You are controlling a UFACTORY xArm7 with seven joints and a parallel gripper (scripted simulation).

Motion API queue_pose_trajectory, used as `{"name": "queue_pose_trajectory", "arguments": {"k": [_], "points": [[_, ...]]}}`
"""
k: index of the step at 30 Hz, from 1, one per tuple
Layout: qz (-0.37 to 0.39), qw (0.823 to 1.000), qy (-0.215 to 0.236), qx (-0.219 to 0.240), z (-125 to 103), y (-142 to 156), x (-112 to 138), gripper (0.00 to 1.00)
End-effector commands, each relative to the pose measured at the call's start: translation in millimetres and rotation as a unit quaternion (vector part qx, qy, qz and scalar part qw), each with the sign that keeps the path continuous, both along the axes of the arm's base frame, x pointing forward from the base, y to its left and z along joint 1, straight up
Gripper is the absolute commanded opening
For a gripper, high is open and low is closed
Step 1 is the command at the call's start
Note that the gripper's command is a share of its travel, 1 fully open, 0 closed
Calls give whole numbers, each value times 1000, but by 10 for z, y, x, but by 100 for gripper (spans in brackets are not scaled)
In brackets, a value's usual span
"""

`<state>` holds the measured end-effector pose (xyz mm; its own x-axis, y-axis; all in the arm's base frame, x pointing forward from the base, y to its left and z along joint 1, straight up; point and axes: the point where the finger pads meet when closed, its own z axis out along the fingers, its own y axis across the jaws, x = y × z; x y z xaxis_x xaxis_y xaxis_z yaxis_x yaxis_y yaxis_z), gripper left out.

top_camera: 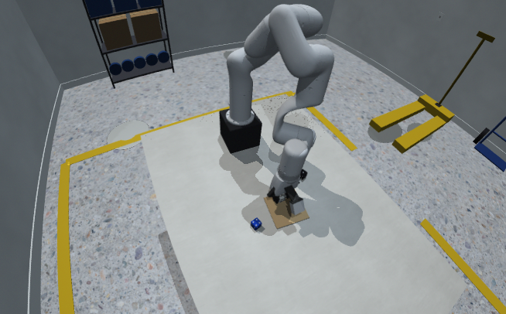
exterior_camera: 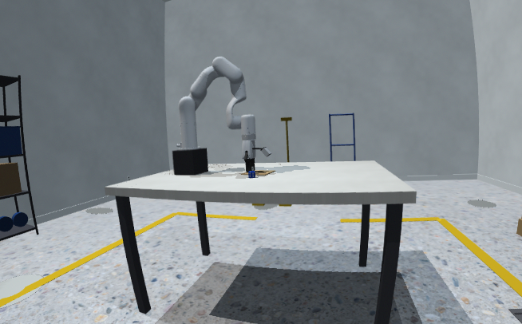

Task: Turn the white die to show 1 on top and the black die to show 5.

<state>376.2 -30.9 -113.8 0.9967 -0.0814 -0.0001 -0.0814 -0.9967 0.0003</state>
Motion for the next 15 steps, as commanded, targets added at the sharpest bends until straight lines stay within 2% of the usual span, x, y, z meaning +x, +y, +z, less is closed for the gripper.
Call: {"name": "queue_pose_trajectory", "arguments": {"k": [1, 15], "points": [[0, 1000, -2, 0, 55, -1, 15, 47], [0, 1000, -2, 0, 726, -1, 13, 47]]}}
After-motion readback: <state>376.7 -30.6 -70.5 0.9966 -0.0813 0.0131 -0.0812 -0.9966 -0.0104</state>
